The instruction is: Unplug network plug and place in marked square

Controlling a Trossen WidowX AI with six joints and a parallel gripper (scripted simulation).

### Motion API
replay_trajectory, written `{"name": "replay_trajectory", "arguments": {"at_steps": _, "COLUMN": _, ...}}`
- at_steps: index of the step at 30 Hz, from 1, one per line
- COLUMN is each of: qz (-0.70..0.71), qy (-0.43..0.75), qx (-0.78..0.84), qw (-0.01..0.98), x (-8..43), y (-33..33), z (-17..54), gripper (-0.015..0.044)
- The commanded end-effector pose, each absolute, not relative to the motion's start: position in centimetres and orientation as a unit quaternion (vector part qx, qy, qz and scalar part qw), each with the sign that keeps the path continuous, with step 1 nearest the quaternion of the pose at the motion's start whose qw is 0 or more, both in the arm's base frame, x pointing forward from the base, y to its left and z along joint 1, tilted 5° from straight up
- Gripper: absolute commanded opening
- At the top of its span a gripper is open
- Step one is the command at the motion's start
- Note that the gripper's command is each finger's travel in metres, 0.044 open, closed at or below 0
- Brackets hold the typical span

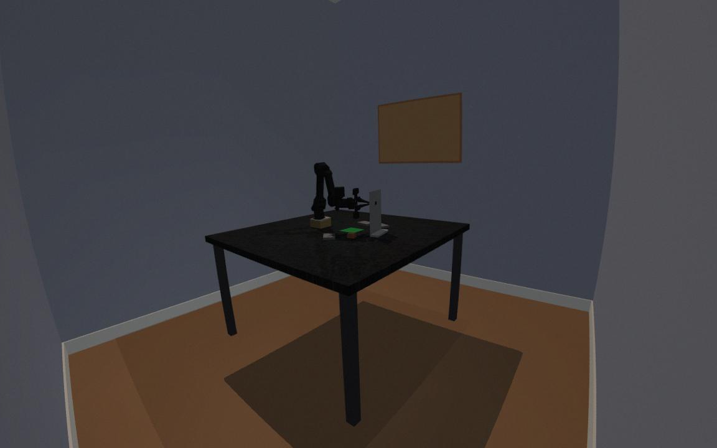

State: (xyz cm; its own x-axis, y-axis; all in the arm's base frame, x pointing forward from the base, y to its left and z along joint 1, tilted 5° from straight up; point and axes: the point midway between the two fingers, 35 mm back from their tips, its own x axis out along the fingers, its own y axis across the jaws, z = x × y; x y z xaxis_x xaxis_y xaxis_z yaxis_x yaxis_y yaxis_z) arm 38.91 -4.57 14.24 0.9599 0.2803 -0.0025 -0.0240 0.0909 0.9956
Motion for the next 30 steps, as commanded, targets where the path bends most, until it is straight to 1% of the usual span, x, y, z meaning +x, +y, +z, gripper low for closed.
{"name": "replay_trajectory", "arguments": {"at_steps": 1, "qz": 0.106, "qy": 0.097, "qx": 0.667, "qw": 0.731, "x": 38.6, "y": -4.5, "z": 14.3, "gripper": 0.0}}
{"name": "replay_trajectory", "arguments": {"at_steps": 30, "qz": 0.106, "qy": 0.098, "qx": 0.667, "qw": 0.731, "x": 36.7, "y": -4.8, "z": 14.2, "gripper": 0.0}}
